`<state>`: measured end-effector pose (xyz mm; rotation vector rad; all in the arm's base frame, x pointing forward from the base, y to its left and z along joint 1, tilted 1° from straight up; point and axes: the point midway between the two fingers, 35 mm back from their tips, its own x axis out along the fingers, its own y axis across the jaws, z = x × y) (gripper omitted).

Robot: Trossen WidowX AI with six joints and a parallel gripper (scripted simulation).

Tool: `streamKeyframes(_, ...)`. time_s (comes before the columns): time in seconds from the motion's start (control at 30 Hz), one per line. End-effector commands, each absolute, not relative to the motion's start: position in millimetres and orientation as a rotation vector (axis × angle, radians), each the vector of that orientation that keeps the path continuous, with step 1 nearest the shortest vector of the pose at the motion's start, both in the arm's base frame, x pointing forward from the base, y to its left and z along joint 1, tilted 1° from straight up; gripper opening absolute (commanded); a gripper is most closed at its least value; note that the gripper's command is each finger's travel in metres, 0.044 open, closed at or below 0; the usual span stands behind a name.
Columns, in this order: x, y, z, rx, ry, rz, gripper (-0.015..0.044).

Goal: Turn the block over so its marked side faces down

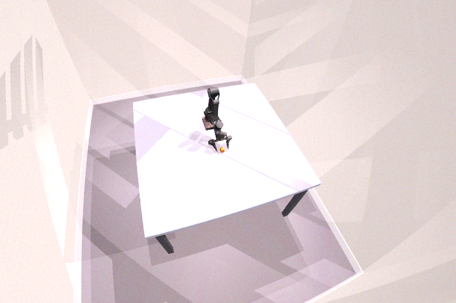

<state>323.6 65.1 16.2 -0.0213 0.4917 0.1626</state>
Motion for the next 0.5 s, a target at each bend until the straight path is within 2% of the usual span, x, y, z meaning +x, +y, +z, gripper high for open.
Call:
streamKeyframes(0.0,323.8,64.6,16.3,-0.016,0.491,0.157,0.0440)
streamKeyframes(0.23,324.5,64.7,16.2,-0.017,0.496,0.157,0.0440)
streamKeyframes(0.47,336.0,66.8,31.6,-0.037,0.710,0.157,0.0440)
